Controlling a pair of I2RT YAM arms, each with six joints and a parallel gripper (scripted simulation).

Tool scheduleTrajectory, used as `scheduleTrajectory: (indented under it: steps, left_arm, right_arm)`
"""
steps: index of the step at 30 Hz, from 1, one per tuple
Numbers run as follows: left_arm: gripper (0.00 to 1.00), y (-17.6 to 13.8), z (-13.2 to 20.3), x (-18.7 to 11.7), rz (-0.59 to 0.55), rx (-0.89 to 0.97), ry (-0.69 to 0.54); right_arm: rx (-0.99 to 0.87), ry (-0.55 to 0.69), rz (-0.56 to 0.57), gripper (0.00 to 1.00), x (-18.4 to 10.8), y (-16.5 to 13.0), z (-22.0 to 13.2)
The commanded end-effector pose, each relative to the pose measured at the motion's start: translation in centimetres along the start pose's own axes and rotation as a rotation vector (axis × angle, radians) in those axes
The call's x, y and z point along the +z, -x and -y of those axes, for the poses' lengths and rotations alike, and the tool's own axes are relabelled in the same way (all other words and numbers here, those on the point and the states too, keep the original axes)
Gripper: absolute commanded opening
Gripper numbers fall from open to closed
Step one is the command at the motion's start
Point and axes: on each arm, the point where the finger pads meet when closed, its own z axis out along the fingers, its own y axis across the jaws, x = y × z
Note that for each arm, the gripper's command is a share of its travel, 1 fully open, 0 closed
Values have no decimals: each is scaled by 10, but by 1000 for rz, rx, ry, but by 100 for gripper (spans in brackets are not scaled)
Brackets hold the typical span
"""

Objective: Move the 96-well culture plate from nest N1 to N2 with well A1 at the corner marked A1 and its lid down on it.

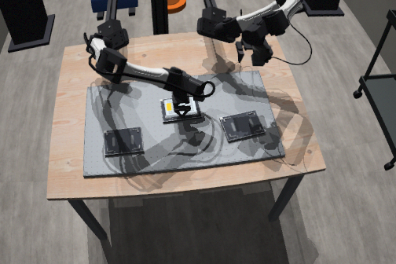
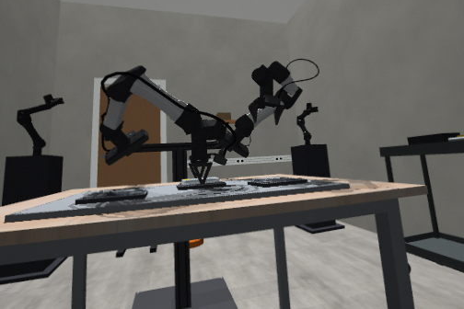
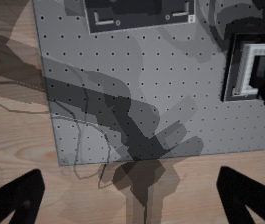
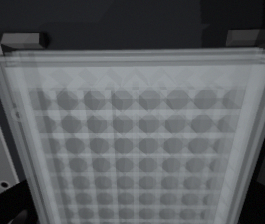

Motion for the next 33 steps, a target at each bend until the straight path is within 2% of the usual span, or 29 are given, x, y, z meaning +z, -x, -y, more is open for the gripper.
scheduleTrajectory:
  steps: [1,18,23,25,33]
  left_arm:
    - [100,-4,2,1,-49,19,122]
    - [100,-4,2,1,-49,19,122]
    - [100,-4,2,1,-49,19,122]
    - [100,-4,2,1,-49,19,122]
    - [100,-4,2,1,-49,19,122]
  right_arm:
    - [3,-11,9,100,-3,4,3]
    - [3,-11,9,100,-3,4,3]
    - [-23,-7,-6,100,2,3,-8]
    - [3,-11,9,100,-3,3,2]
    - [3,-11,9,100,-3,2,1]
